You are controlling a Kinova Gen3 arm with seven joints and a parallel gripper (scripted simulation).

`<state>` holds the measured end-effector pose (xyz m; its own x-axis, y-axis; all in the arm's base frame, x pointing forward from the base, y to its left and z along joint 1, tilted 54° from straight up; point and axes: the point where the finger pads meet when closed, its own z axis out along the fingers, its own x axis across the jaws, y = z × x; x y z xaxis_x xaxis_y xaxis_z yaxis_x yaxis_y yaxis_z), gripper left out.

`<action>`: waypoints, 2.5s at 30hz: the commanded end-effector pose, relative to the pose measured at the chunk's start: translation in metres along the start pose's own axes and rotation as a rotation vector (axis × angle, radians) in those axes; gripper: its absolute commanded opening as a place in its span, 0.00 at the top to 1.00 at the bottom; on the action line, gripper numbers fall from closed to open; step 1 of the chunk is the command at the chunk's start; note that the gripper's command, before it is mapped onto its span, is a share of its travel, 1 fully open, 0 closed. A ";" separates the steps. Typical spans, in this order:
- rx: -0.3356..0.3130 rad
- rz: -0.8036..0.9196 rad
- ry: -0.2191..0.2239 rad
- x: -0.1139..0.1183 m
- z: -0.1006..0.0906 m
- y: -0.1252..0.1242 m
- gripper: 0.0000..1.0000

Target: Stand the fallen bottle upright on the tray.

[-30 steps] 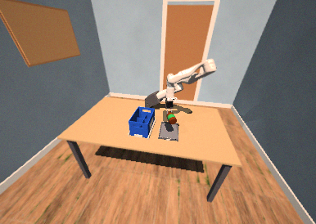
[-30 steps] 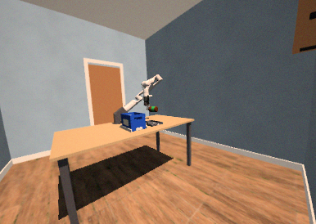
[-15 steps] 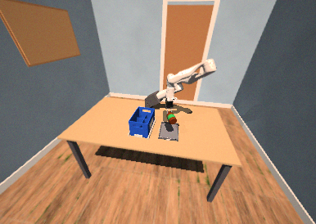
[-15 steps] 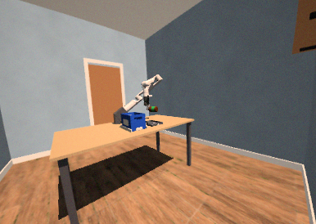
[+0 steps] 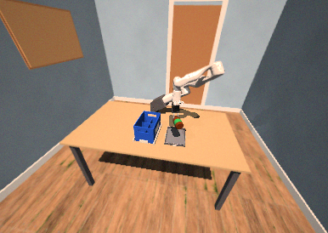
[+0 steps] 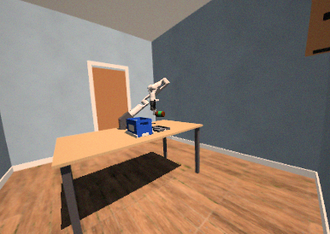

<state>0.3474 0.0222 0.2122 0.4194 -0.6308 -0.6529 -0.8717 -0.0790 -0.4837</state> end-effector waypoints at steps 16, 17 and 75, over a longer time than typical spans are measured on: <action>0.001 -0.023 0.001 0.000 -0.001 0.000 1.00; 0.001 -0.032 0.001 0.000 -0.001 0.000 1.00; 0.001 -0.262 0.001 0.000 -0.001 0.000 1.00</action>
<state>0.3474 0.0222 0.2123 0.6308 -0.5888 -0.5054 -0.7334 -0.2396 -0.6362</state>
